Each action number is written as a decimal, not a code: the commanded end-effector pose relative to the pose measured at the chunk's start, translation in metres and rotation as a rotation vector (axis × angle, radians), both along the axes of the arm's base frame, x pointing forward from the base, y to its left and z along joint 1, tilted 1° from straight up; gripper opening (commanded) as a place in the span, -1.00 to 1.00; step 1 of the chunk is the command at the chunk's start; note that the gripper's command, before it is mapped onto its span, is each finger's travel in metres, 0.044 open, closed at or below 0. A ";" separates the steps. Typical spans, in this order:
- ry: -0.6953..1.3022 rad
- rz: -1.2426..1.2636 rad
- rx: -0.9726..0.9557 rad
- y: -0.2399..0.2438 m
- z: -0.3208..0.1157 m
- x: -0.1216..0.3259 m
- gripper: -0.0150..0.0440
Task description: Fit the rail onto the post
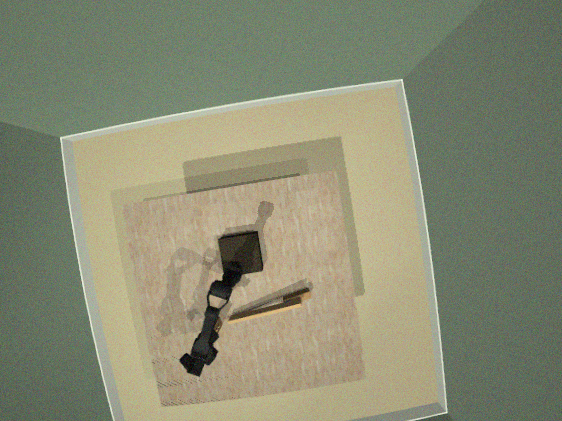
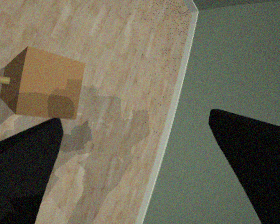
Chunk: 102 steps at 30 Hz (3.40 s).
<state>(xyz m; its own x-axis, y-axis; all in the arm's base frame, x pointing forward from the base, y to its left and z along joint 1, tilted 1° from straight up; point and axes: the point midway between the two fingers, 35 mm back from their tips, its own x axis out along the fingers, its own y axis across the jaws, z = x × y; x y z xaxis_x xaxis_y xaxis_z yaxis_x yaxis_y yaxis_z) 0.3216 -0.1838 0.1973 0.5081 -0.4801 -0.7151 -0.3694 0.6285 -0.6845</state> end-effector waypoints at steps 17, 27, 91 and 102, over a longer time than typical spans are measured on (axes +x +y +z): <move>0.786 1.146 0.133 0.170 -0.147 -0.010 1.00; 0.786 1.146 0.133 0.170 -0.151 -0.012 1.00; 0.786 1.146 0.134 0.172 -0.217 -0.012 -0.47; 0.786 1.146 0.134 0.172 -0.217 -0.012 -0.49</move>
<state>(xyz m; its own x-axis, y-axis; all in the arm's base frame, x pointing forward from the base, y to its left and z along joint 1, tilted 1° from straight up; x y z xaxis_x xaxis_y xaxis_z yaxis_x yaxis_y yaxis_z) 0.3100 -0.0130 -0.0193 0.0161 0.0142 -0.9998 -0.9711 -0.2381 -0.0190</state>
